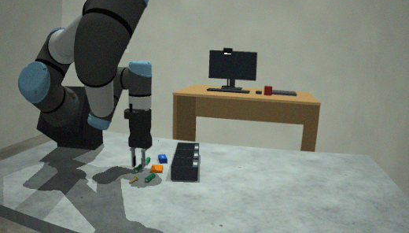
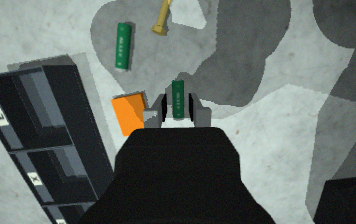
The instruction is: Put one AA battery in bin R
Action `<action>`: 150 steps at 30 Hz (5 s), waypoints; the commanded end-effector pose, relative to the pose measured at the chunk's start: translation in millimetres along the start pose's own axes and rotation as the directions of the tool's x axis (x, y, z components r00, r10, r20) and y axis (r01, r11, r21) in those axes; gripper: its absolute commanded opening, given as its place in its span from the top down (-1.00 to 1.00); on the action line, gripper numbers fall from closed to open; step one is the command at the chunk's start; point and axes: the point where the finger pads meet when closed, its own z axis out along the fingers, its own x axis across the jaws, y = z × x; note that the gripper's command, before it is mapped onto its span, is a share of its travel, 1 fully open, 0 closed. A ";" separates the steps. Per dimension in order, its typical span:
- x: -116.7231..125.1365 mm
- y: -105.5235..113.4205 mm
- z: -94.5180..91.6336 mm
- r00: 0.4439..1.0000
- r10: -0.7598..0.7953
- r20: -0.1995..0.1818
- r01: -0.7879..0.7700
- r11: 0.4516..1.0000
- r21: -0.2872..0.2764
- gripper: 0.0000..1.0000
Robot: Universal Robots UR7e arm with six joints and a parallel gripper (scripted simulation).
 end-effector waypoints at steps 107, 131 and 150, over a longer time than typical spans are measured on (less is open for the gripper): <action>-33.0 42.0 -55.4 1.000 0.000 0.004 0.000 1.000 0.000 0.39; -100.3 127.0 -55.8 0.993 -0.116 0.004 0.116 0.993 0.000 0.39; -137.4 173.6 -56.0 0.993 -0.116 0.004 0.116 0.993 0.000 0.39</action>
